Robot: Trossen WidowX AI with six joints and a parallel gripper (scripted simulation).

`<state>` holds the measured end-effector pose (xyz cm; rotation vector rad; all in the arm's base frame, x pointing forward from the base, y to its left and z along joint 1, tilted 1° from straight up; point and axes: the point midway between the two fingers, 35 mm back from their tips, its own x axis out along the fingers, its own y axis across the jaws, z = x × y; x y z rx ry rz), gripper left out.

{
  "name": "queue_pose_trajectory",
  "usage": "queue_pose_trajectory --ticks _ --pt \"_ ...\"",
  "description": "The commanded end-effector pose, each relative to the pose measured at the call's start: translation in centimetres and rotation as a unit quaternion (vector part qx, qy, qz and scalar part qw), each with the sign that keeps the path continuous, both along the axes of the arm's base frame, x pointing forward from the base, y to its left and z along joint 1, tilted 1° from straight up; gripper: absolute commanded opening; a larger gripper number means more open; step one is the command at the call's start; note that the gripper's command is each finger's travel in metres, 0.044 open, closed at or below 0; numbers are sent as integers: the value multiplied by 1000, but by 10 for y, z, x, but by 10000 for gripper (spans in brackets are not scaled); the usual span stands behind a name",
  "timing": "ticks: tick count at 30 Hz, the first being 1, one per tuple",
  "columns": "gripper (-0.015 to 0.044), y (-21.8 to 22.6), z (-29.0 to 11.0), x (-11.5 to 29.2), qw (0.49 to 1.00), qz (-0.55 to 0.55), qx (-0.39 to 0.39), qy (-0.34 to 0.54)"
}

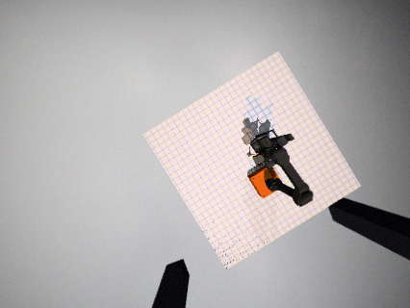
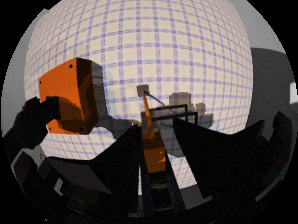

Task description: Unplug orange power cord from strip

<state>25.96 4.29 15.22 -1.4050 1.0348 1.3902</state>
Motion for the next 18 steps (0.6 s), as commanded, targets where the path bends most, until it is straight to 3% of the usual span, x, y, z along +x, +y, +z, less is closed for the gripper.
queue_pose_trajectory --ticks 1,18 --pt "160 -3 -2 -2 1000 0 -3 8" --pt "160 -28 -2 5 1000 0 -5 8"
